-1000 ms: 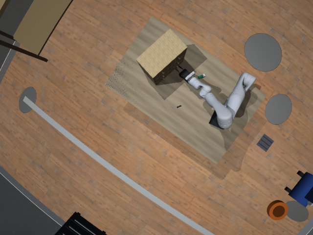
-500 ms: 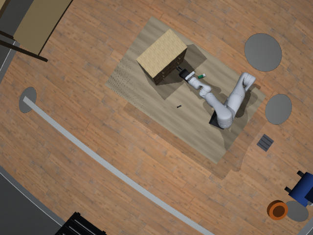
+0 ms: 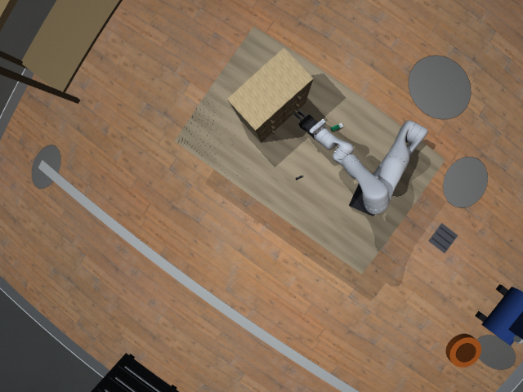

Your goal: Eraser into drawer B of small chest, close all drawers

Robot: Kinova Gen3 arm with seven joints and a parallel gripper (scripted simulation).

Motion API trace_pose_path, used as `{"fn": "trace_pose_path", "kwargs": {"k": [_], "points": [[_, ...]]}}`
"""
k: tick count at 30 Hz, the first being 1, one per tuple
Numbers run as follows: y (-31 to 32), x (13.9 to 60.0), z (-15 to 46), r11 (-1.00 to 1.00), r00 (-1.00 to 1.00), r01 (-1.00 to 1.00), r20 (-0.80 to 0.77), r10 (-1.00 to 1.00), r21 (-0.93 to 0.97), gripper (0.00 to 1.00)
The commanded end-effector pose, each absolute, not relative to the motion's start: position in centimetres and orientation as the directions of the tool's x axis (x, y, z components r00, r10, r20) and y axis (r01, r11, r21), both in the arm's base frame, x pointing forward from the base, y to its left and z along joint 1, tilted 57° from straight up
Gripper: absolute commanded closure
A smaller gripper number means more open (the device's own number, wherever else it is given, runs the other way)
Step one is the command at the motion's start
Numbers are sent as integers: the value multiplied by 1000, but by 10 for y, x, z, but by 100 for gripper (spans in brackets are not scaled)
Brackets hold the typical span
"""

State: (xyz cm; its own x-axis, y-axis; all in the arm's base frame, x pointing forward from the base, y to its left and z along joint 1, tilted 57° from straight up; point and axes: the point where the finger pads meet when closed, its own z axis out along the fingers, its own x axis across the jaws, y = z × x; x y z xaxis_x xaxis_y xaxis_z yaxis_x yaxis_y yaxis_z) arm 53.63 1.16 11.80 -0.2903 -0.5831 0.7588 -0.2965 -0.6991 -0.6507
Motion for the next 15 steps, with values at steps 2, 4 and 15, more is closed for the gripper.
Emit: {"fn": "trace_pose_path", "kwargs": {"k": [2, 4, 15], "points": [[16, 537, 119, -702, -286, -289, 759, -585, -651, 63], [15, 536, 119, -702, -287, -292, 759, -584, -650, 63], [11, 529, 115, -699, -290, -298, 759, -583, -650, 63]]}}
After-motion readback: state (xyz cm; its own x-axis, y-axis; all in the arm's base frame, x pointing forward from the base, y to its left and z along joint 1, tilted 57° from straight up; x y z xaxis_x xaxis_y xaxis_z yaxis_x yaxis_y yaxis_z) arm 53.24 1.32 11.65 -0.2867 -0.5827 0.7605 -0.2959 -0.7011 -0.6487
